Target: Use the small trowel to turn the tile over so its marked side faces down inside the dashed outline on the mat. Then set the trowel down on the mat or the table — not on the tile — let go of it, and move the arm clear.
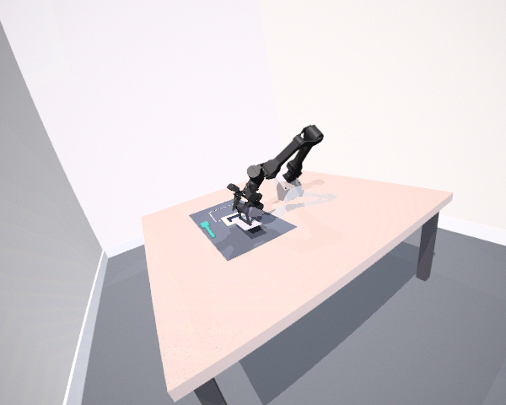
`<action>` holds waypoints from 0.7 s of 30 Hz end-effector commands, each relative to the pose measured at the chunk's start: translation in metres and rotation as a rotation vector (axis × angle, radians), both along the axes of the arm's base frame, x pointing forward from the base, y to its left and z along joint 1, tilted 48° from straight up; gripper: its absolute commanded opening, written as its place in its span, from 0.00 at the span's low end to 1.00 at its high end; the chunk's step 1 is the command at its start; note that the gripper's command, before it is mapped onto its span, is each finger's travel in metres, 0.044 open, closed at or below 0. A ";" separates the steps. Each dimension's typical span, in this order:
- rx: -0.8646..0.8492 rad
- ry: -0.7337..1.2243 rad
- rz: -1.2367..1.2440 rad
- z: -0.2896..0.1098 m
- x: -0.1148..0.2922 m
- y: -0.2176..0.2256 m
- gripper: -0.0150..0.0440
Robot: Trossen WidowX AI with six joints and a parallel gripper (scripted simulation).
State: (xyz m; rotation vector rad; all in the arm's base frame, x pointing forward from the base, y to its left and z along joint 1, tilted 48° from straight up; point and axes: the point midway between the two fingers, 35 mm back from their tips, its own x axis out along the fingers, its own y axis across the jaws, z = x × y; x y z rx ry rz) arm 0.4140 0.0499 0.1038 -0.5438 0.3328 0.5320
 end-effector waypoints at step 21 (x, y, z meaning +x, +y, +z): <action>0.001 -0.003 -0.002 -0.021 0.003 0.029 0.25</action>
